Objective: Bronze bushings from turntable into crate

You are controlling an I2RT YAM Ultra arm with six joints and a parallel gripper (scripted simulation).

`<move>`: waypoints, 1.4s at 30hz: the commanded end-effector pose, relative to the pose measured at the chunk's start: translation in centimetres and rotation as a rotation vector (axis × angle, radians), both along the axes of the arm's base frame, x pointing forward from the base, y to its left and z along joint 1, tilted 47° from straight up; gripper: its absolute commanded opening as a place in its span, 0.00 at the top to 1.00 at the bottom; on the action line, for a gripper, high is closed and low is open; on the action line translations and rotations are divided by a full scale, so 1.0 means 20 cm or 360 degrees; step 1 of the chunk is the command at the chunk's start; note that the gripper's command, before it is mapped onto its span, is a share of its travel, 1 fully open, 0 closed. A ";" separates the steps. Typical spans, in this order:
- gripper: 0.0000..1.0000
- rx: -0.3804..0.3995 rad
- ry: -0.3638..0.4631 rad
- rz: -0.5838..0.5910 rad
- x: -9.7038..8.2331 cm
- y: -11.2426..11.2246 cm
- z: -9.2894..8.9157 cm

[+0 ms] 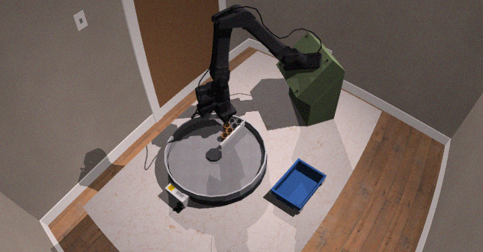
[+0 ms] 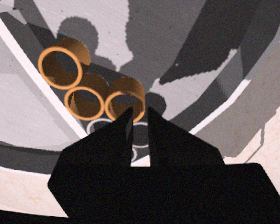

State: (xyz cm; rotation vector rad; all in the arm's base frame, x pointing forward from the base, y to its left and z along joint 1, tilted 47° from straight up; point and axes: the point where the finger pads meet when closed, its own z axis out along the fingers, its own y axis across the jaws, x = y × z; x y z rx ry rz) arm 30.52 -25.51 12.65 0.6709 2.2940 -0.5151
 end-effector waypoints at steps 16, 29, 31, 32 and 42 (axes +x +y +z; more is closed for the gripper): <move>0.87 -0.0042 -0.0068 0.0017 0.05 -0.02 0.10; 0.87 -0.0042 -0.0068 0.0017 0.05 -0.02 0.10; 0.87 -0.0042 -0.0068 0.0017 0.05 -0.02 0.10; 0.87 -0.0042 -0.0068 0.0017 0.05 -0.02 0.10; 0.87 -0.0016 -0.0030 0.0012 0.04 -0.03 0.01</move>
